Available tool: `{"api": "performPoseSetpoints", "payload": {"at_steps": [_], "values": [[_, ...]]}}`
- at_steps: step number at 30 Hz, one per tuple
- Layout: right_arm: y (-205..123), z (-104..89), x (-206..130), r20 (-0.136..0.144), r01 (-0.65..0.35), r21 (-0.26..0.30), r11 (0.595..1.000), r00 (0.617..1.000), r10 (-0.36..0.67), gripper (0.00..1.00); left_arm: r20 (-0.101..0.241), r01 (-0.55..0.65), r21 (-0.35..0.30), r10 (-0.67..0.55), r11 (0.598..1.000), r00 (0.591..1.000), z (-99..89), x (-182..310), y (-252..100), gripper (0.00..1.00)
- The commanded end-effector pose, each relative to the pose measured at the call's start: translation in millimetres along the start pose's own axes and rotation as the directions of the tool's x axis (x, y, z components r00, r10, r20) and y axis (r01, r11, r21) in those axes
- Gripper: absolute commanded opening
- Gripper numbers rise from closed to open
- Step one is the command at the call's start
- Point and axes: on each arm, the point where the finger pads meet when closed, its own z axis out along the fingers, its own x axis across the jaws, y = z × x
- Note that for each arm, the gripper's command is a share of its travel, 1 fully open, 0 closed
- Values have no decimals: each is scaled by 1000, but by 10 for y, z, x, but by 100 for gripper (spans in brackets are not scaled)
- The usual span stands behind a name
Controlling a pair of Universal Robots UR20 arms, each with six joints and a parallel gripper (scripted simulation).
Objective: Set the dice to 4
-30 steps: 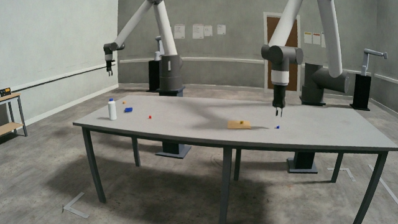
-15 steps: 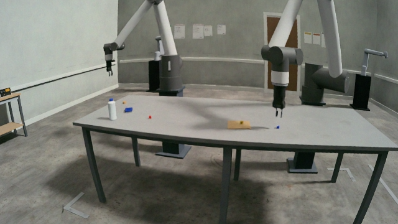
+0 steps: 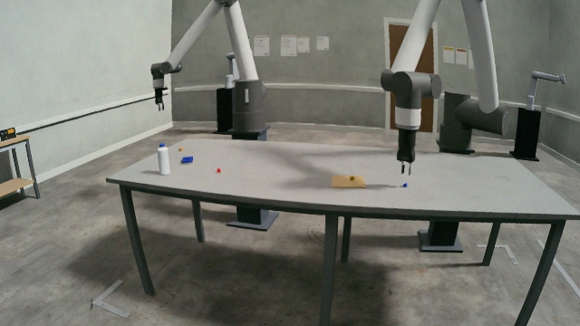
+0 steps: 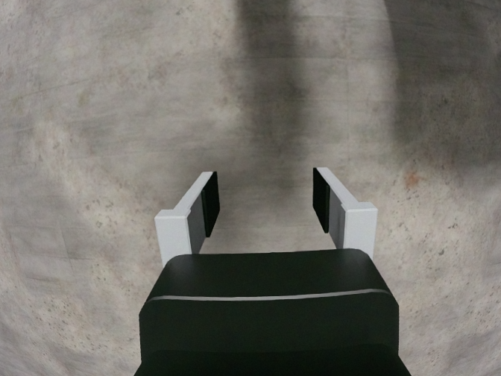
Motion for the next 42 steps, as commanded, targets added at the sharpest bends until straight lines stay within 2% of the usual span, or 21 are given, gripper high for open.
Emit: {"api": "performPoseSetpoints", "payload": {"at_steps": [1, 20, 42], "values": [[4, -6, 1, 0, 0, -1, 1000, 1000, 0, 100, 0, 0, -1, 0, 1000, 1000, 71, -2, 7, 64], [4, -6, 1, 0, 0, -1, 1000, 1000, 0, 100, 0, 0, -1, 0, 1000, 1000, 287, -4, 13, 64], [4, -6, 1, 0, 0, -1, 1000, 1000, 0, 100, 0, 0, -1, 0, 1000, 1000, 317, -4, 13, 64]]}}
